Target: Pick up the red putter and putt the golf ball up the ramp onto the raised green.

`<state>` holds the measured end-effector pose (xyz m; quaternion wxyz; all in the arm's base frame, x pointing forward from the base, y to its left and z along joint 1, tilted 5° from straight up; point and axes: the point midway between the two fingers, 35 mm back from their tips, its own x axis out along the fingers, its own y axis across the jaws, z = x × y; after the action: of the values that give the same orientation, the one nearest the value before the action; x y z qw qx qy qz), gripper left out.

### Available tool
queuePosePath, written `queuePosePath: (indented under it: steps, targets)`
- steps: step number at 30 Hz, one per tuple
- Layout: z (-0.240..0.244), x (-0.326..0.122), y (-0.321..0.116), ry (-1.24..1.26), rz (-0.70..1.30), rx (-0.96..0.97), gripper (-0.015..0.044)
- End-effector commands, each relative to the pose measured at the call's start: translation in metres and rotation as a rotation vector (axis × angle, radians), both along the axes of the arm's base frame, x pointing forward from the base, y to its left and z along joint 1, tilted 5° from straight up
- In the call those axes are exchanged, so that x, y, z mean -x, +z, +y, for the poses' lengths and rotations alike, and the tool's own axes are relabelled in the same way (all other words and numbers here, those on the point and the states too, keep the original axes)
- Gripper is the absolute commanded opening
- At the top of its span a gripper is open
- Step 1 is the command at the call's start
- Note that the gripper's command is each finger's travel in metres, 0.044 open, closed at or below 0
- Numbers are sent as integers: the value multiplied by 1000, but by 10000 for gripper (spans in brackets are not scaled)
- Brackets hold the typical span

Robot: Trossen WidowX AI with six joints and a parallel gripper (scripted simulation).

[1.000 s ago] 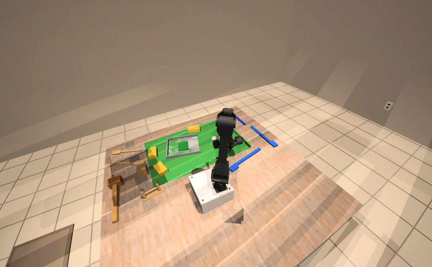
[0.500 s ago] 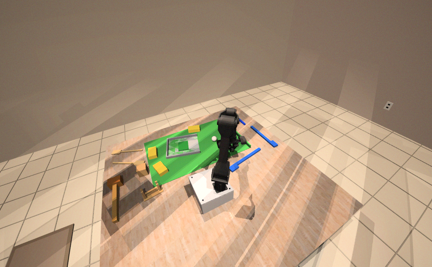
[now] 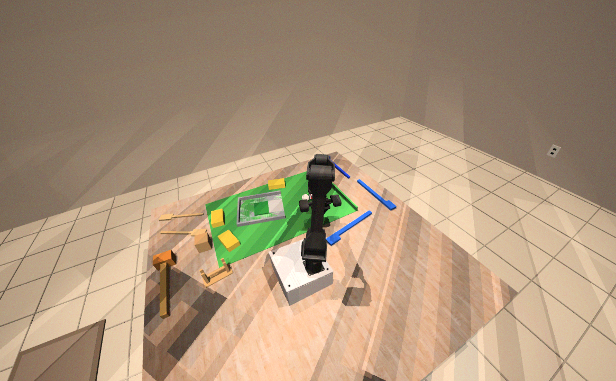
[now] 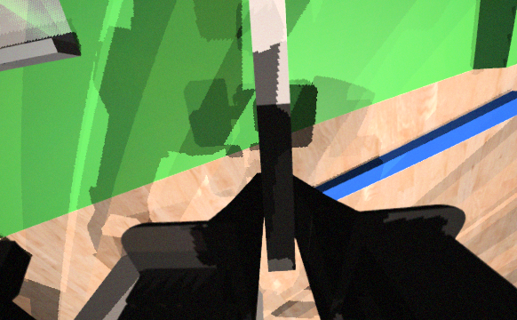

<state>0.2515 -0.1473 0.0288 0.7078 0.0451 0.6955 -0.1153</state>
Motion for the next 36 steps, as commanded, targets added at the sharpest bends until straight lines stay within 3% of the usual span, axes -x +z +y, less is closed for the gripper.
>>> queuePosePath:
  steps: [1, 4, 10, 20, 36]
  targets:
    - [55, -10, -5, 13, -3, -4, 0]
    - [86, -11, -8, 14, -4, -4, 0]
    - [88, -11, -2, 14, -5, -4, 0]
    - [93, -10, 51, 14, -5, -4, 0]
    - [93, -11, 44, 17, -4, -9, 0]
